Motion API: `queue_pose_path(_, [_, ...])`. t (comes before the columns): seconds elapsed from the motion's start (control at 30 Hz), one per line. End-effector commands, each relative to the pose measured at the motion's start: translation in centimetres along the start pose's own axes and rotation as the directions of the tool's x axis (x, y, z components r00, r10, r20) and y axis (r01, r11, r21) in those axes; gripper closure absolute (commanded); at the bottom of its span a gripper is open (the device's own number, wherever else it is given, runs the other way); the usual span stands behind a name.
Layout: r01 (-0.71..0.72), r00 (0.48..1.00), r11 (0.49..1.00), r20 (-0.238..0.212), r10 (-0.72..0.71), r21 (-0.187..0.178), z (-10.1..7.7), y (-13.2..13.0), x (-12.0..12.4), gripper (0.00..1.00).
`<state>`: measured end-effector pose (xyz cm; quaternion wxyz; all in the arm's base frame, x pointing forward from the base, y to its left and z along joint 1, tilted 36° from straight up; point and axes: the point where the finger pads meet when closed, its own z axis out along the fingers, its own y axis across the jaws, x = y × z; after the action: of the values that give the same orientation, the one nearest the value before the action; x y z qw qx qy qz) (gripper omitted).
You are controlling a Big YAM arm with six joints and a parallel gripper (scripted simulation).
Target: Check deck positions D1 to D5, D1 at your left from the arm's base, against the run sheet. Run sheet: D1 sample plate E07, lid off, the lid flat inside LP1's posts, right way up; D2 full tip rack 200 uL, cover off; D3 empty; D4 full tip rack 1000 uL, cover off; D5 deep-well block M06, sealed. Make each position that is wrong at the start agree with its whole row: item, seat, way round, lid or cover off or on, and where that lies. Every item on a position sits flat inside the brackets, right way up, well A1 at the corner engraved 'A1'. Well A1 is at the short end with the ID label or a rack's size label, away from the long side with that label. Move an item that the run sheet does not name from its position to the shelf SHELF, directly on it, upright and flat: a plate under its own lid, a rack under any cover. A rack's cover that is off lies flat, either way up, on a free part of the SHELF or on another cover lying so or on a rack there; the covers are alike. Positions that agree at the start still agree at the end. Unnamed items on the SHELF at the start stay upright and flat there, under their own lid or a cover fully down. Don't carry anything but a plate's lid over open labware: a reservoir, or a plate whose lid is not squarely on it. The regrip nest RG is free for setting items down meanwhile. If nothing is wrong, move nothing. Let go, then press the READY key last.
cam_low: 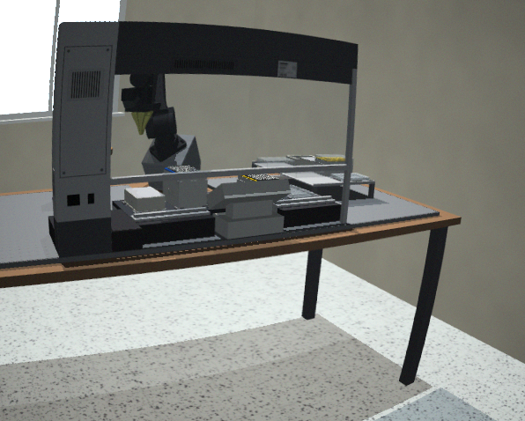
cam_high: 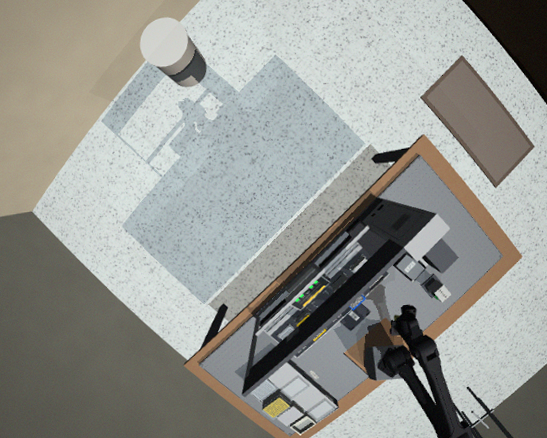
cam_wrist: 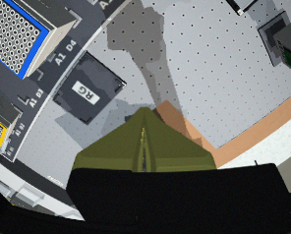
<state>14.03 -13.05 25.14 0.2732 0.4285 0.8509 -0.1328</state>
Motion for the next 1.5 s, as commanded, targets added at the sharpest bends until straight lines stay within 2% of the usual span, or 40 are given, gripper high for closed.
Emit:
queue_pose_path(0.0, [-0.029,0.997,0.999,0.066,0.031,-0.021,-2.7,0.3,-2.4,1.00])
queue_pose_path(1.3, [-0.029,0.997,0.999,0.067,0.030,-0.021,-2.7,0.3,-2.4,1.00])
queue_pose_path(1.47, [-0.119,0.990,0.993,0.080,0.120,-0.012,-2.7,-1.8,-4.7,1.00])
